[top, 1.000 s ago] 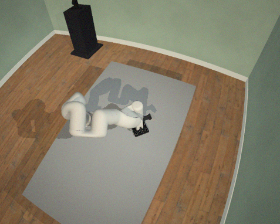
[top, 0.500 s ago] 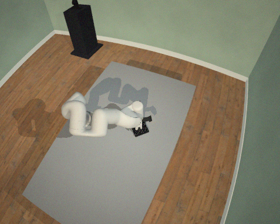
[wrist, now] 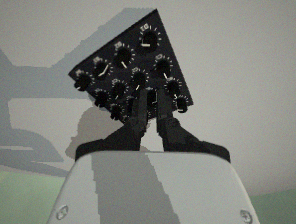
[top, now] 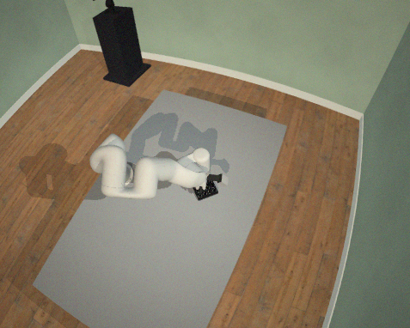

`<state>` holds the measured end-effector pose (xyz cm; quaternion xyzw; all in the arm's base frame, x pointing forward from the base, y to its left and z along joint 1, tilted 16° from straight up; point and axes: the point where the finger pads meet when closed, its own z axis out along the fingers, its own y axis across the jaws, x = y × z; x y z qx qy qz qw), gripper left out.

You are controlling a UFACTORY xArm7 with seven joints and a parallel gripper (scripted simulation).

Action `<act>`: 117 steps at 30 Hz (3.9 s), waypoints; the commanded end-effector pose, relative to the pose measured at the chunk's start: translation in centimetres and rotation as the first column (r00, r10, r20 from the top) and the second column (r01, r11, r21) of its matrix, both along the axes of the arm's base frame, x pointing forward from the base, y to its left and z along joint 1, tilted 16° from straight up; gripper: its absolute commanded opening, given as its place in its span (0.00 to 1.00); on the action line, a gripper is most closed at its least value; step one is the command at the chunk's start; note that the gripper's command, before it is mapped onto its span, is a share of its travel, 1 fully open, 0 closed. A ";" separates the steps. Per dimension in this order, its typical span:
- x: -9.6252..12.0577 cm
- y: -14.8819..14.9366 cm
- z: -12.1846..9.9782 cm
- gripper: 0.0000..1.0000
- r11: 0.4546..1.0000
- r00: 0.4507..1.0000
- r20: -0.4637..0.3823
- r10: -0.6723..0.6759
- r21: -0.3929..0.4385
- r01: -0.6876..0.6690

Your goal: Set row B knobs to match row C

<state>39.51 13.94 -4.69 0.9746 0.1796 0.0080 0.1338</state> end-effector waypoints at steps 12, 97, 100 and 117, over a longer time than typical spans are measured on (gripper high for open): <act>0.1 0.1 0.1 0.08 0.941 0.936 0.094 -0.339 0.041 0.336; 0.1 0.1 0.1 0.19 0.494 0.458 0.200 -0.866 0.198 0.847; 0.1 0.1 0.1 0.19 0.494 0.458 0.200 -0.866 0.198 0.847; 0.0 0.6 1.9 0.19 0.494 0.458 0.200 -0.866 0.198 0.847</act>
